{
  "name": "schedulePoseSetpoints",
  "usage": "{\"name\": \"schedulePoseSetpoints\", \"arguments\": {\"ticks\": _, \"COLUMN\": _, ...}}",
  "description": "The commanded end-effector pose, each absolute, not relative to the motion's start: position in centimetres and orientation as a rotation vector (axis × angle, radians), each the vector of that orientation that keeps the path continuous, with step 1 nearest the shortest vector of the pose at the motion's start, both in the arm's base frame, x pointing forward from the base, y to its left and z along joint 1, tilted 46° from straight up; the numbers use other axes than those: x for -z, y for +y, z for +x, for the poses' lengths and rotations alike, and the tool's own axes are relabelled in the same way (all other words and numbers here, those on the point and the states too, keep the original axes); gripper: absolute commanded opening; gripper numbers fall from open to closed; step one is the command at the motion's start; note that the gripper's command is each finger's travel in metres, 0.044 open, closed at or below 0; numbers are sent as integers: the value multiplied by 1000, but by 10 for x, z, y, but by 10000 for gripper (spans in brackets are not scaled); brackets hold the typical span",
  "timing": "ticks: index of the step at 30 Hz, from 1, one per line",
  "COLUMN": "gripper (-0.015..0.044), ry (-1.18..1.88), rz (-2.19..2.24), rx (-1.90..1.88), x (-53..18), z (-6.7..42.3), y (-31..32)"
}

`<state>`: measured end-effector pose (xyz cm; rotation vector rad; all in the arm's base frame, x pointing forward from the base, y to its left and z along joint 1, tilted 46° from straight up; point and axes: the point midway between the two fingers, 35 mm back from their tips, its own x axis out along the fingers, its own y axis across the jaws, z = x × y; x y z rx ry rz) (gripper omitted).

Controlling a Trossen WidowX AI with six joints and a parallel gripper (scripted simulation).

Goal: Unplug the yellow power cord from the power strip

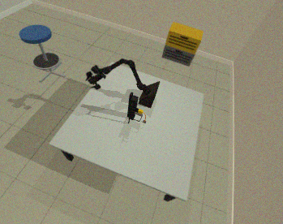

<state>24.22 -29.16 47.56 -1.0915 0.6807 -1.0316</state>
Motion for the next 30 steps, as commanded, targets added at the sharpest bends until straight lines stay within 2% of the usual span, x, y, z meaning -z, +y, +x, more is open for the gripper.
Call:
{"name": "schedulePoseSetpoints", "arguments": {"ticks": 1, "gripper": 374, "ry": 681, "rz": -1092, "rx": 1028, "x": -475, "z": 243, "y": -291}}
{"name": "schedulePoseSetpoints", "arguments": {"ticks": 9, "gripper": 164, "ry": 676, "rz": -1120, "rx": 855, "x": -445, "z": 299, "y": -269}}
{"name": "schedulePoseSetpoints", "arguments": {"ticks": 30, "gripper": 160, "ry": 619, "rz": -1243, "rx": 365, "x": -366, "z": 424, "y": -144}}
